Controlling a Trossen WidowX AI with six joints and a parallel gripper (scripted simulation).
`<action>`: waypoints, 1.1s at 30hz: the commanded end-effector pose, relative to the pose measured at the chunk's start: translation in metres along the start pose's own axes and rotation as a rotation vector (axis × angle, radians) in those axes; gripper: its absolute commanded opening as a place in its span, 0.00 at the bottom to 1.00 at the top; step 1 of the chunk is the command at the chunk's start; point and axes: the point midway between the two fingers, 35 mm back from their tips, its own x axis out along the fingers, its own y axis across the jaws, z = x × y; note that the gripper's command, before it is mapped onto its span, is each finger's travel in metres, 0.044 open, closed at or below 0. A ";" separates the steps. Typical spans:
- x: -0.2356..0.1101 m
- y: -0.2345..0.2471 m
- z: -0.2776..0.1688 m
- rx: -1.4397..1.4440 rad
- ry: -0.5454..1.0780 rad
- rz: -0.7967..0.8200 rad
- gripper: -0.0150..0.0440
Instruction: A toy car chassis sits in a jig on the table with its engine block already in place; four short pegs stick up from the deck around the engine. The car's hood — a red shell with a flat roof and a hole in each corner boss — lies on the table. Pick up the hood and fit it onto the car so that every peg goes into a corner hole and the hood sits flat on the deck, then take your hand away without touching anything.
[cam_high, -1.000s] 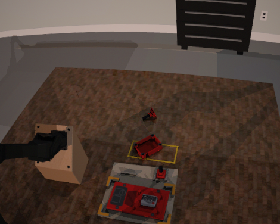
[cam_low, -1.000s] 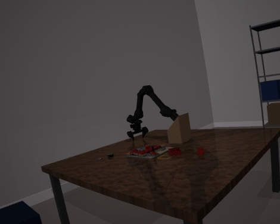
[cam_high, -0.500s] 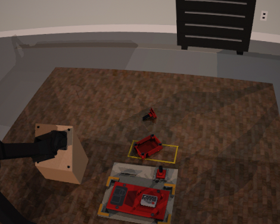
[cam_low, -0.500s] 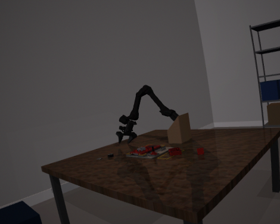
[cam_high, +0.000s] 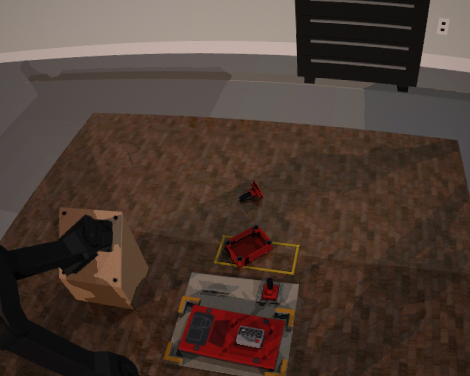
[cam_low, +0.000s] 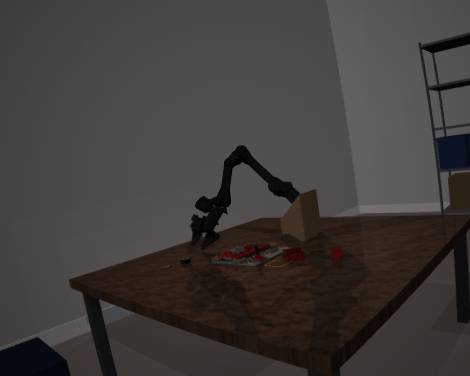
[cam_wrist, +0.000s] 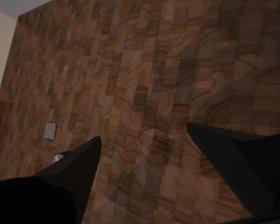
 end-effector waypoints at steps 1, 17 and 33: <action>0.002 0.036 -0.041 -0.092 0.057 0.089 1.00; -0.056 0.164 -0.206 -0.548 0.172 0.493 1.00; -0.156 0.181 -0.345 -1.072 0.204 0.853 1.00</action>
